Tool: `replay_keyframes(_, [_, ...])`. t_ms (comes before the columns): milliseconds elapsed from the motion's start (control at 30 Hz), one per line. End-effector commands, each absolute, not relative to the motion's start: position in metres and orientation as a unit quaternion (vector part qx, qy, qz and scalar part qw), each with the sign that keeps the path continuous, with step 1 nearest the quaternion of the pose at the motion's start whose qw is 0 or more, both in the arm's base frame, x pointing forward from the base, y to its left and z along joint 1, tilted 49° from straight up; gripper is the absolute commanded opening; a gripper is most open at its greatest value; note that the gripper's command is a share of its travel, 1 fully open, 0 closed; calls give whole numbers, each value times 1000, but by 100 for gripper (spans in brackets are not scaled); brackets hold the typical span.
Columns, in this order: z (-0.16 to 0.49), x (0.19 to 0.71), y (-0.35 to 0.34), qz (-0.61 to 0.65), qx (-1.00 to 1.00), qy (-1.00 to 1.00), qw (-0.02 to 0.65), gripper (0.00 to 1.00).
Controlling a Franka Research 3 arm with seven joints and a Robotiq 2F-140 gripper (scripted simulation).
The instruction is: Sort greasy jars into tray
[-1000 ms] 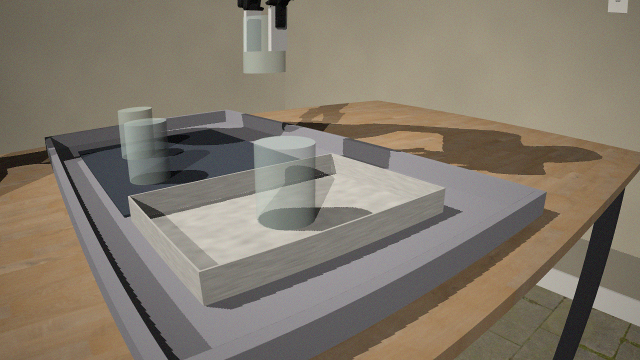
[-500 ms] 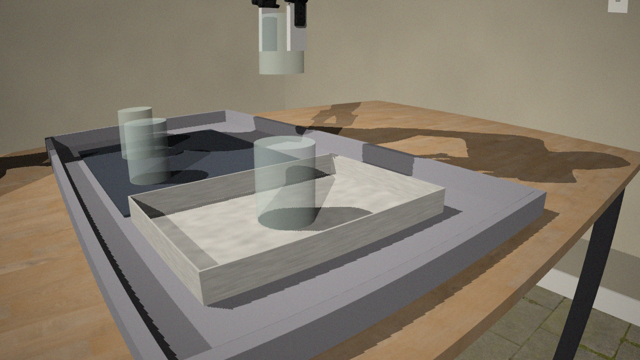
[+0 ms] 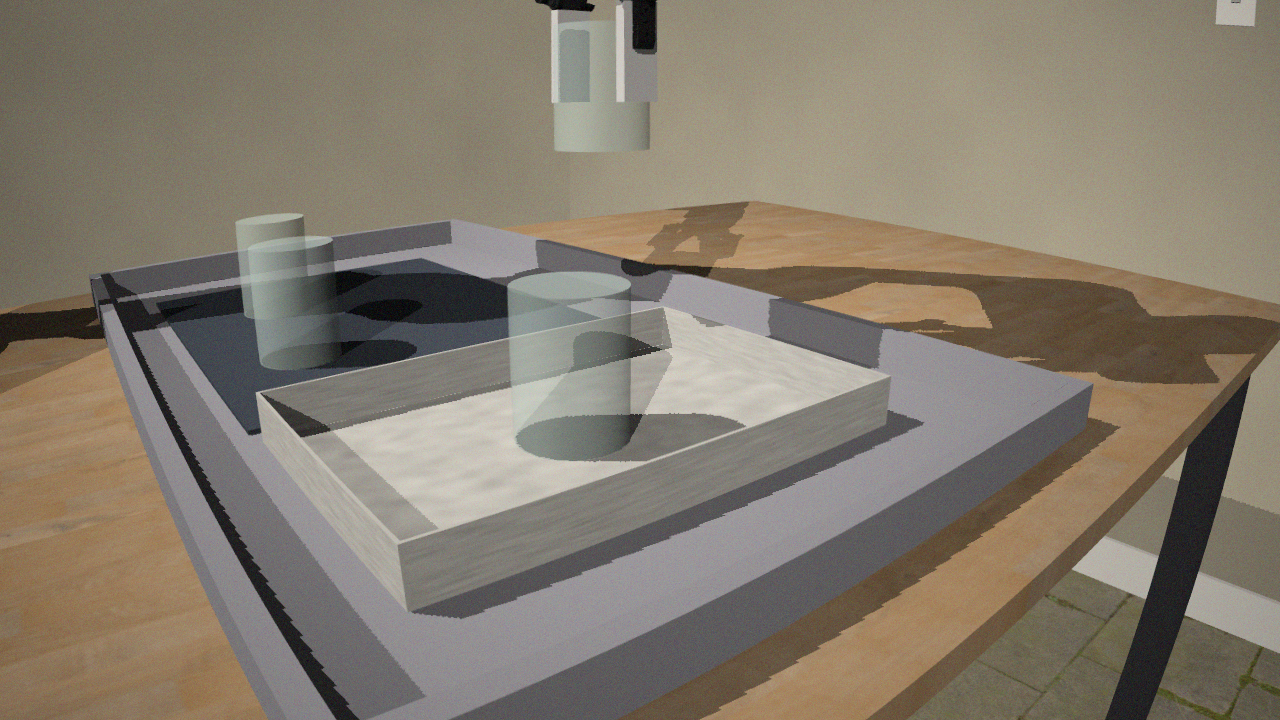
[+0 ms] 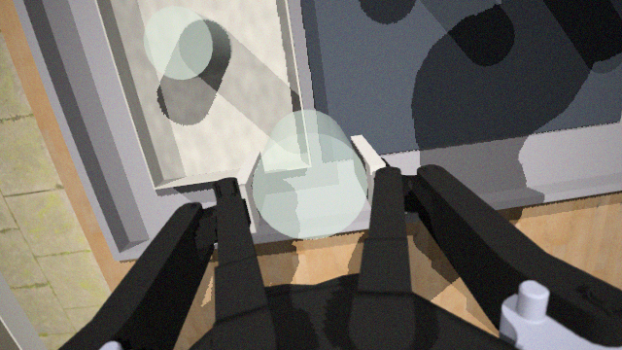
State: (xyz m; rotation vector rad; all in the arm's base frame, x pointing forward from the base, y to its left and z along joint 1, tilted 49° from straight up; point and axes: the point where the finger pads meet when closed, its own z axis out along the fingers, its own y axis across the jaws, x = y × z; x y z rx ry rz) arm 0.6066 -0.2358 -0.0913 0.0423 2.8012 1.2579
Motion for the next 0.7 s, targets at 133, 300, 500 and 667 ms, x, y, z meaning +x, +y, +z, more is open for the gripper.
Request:
replay_keyframes(133, [-107, 605, -251, 413, 19, 910, 31, 0])
replay_keyframes(300, [-120, 605, -262, 413, 19, 910, 31, 0])
replay_keyframes(500, [-130, 605, -270, 413, 19, 910, 31, 0])
replay_keyframes(667, [-142, 605, -281, 413, 19, 910, 31, 0])
